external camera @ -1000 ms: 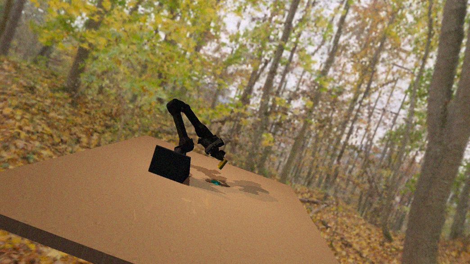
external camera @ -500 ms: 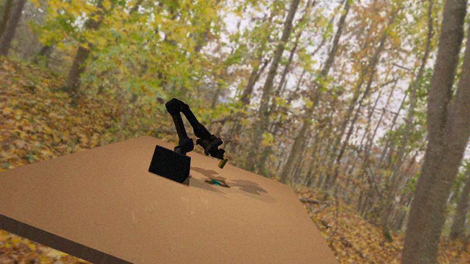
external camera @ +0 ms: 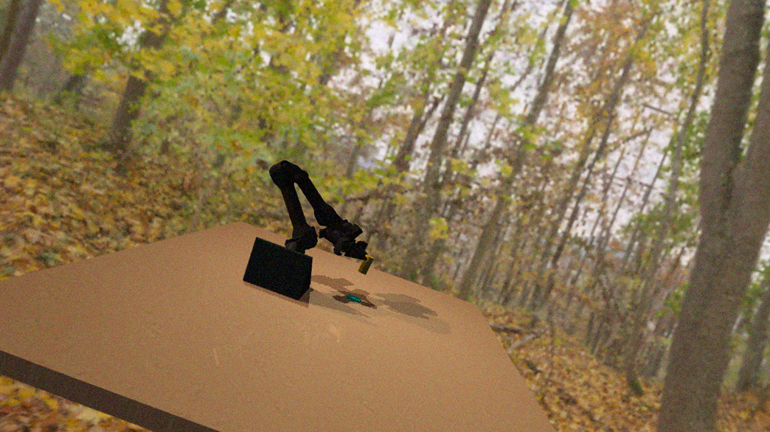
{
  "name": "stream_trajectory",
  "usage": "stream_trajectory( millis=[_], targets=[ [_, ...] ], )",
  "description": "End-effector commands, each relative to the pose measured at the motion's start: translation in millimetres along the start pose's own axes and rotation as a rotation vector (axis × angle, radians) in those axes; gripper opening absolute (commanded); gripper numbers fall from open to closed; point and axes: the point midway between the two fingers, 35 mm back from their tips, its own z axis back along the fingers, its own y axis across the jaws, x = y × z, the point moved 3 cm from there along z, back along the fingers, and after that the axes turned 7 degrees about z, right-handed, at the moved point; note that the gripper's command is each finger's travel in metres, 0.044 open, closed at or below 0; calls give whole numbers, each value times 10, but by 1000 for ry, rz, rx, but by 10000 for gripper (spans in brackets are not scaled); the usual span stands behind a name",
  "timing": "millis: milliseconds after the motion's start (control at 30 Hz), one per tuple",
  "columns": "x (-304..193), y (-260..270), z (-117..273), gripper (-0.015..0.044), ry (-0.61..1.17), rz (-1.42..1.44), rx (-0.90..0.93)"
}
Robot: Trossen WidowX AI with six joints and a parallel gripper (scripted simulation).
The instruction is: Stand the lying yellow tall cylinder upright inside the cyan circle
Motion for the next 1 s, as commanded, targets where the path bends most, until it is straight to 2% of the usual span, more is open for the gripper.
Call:
stream_trajectory(
  millis=[0,967],
  targets=[
    [-7,-19,7,105,-17,-20,5],
    [0,-26,42,105,-65,-92,34]
  ],
)
